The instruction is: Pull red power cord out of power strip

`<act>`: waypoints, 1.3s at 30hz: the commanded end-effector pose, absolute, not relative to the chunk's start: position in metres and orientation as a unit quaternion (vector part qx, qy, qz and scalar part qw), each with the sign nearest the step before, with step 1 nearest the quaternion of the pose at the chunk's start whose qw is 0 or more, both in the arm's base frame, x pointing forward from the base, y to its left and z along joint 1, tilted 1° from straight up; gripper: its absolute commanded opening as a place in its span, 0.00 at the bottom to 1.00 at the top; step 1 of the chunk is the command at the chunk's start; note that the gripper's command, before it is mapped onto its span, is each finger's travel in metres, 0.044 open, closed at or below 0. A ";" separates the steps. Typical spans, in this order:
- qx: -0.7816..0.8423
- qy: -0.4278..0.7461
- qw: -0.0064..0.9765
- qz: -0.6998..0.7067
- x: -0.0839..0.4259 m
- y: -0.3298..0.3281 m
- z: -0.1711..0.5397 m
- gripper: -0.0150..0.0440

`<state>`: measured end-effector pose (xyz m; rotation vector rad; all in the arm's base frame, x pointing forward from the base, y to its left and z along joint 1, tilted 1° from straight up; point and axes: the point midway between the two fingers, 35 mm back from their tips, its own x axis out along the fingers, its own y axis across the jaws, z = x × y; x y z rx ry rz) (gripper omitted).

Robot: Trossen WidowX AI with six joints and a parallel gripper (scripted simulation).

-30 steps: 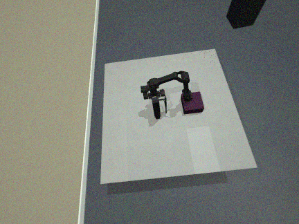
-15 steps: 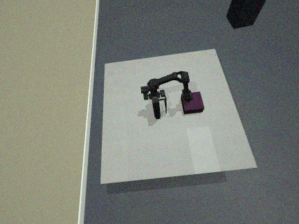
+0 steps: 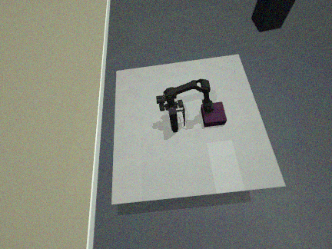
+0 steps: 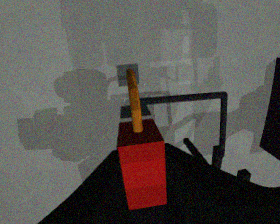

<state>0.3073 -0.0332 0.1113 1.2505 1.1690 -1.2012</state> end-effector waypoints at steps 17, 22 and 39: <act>0.516 0.479 0.503 -0.501 0.308 -0.070 0.113 0.25; 0.516 0.479 0.503 -0.501 0.306 -0.078 0.114 0.25; 0.517 0.479 0.502 -0.502 0.303 -0.070 0.112 0.70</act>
